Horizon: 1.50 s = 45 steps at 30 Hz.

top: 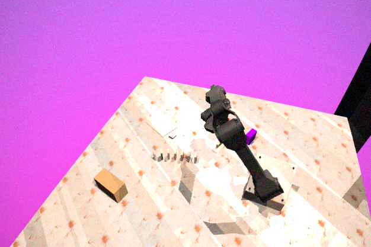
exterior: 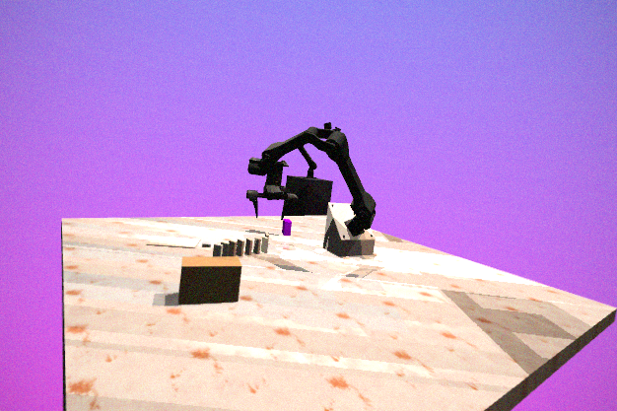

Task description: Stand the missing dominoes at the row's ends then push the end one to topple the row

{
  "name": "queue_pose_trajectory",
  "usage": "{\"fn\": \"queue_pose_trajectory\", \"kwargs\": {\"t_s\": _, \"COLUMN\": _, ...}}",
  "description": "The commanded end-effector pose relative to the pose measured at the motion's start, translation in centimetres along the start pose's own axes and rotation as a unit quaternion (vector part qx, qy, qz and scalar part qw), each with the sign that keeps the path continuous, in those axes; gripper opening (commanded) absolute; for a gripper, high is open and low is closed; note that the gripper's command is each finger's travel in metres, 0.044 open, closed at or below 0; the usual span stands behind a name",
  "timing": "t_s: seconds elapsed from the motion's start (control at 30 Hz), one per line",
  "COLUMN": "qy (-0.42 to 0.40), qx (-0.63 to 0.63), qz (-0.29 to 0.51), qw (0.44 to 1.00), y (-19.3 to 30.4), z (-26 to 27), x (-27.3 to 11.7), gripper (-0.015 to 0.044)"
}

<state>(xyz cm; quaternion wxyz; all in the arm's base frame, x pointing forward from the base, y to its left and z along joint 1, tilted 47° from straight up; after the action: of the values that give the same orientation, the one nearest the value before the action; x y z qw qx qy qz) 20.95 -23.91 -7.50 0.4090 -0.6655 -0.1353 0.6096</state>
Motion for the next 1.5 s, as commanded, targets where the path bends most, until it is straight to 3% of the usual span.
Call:
{"fn": "queue_pose_trajectory", "kwargs": {"t_s": 0.0, "qy": -0.001, "qx": -0.006, "qz": 0.001, "qw": 1.0, "y": 0.2, "z": 0.1, "x": 0.8, "gripper": 0.044}}
{"fn": "queue_pose_trajectory", "kwargs": {"t_s": 0.2, "qy": -0.001, "qx": -0.007, "qz": 0.0, "qw": 1.0, "y": 0.1, "z": 0.1, "x": 6.4, "gripper": 0.044}}
{"fn": "queue_pose_trajectory", "kwargs": {"t_s": 0.87, "qy": -0.001, "qx": -0.007, "qz": -0.001, "qw": 1.0, "y": 0.2, "z": 0.2, "x": 8.1, "gripper": 0.044}}
{"fn": "queue_pose_trajectory", "kwargs": {"t_s": 1.37, "qy": -0.001, "qx": -0.007, "qz": -0.001, "qw": 1.0, "y": 0.2, "z": 0.2, "x": 8.1, "gripper": 0.0046}}
{"fn": "queue_pose_trajectory", "kwargs": {"t_s": 1.47, "qy": -0.001, "qx": -0.007, "qz": -0.001, "qw": 1.0, "y": 0.2, "z": 0.2, "x": 8.1, "gripper": 0.0024}}
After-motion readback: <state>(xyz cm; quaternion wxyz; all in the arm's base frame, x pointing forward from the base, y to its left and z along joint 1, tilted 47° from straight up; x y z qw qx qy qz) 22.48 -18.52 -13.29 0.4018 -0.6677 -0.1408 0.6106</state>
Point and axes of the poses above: the point midway between the two fingers, 35 mm back from their tips, its own x axis out along the fingers, its own z axis across the jaws, y = z × x, the point moved 4 cm from there along -x, back along the fingers, and after that the axes turned 11 degrees about -x, right-handed, at the moved point
